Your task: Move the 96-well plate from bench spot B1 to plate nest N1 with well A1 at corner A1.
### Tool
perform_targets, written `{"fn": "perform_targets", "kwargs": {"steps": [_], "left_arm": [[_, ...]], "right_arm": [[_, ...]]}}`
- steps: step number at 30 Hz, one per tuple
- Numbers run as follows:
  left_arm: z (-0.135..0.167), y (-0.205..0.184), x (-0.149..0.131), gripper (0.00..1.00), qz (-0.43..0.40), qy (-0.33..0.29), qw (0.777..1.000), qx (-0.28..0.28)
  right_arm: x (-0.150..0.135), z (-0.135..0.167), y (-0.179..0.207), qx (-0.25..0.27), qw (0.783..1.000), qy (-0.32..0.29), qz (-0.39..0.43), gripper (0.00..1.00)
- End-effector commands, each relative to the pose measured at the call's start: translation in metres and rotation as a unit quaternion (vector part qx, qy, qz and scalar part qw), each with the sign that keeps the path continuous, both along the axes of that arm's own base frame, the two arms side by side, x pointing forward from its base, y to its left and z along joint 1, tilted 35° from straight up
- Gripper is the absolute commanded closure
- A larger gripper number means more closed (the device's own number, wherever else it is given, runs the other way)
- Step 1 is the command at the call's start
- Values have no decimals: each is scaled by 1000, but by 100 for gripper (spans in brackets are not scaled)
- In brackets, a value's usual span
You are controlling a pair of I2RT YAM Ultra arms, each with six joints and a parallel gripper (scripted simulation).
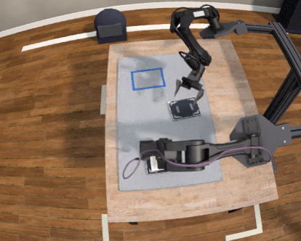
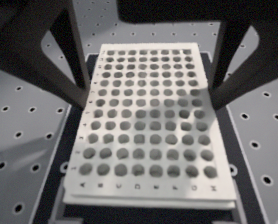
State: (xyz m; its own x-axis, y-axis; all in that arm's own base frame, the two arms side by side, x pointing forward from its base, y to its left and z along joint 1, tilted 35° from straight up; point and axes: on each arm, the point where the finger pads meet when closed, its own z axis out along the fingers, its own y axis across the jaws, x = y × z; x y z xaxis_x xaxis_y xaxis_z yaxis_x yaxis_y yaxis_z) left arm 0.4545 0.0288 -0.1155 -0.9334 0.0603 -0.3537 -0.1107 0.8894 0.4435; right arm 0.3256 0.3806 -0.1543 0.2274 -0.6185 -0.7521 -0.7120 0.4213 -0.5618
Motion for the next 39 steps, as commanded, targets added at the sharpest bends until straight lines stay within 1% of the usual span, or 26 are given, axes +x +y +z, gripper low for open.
{"fn": "perform_targets", "kwargs": {"steps": [1,22,23,39], "left_arm": [[5,-4,1,21,0,-16,1000,-1],[5,-4,2,21,-1,-15,1000,-2],[8,-6,3,21,0,-23,1000,-2],[18,-12,3,21,-4,-35,999,-3]], "right_arm": [[0,11,11,12,1000,-9,9,0],[0,11,11,12,1000,-9,9,0],[0,11,11,12,1000,-9,9,0],[0,11,11,12,1000,-9,9,0]]}}
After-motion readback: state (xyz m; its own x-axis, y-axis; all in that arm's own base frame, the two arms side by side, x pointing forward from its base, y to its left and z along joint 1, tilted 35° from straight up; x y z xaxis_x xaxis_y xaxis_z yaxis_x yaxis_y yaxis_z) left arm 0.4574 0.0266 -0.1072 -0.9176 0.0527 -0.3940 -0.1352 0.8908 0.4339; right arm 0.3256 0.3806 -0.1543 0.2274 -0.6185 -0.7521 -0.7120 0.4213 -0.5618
